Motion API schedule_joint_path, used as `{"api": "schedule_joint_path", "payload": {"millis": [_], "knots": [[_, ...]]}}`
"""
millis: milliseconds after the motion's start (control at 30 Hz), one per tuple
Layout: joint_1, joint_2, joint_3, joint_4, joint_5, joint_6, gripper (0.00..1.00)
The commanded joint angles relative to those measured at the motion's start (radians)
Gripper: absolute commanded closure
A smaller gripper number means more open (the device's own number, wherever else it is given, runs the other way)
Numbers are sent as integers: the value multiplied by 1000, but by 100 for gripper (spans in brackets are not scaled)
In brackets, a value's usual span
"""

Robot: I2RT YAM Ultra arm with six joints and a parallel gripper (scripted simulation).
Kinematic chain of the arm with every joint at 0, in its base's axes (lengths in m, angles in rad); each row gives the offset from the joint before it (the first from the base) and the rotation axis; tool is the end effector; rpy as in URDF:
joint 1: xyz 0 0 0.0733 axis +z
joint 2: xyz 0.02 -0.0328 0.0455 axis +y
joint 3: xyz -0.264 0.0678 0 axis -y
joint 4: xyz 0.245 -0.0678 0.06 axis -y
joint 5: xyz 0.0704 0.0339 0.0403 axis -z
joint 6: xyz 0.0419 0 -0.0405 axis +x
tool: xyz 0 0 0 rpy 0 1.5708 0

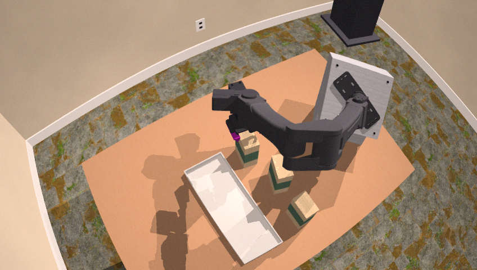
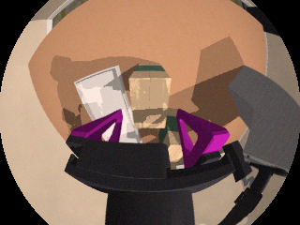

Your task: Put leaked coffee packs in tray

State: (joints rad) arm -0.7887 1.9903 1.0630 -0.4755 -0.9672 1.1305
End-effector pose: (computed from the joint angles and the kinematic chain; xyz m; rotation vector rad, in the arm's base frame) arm 0.2635 -0.2148 0.1070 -2.1916 -1.6848 -1.4688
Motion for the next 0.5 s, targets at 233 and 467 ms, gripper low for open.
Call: {"api": "schedule_joint_path", "payload": {"millis": [233, 467], "knots": [[-36, 24, 25, 11, 12, -2, 21], [-18, 32, -24, 51, 14, 32, 21]]}}
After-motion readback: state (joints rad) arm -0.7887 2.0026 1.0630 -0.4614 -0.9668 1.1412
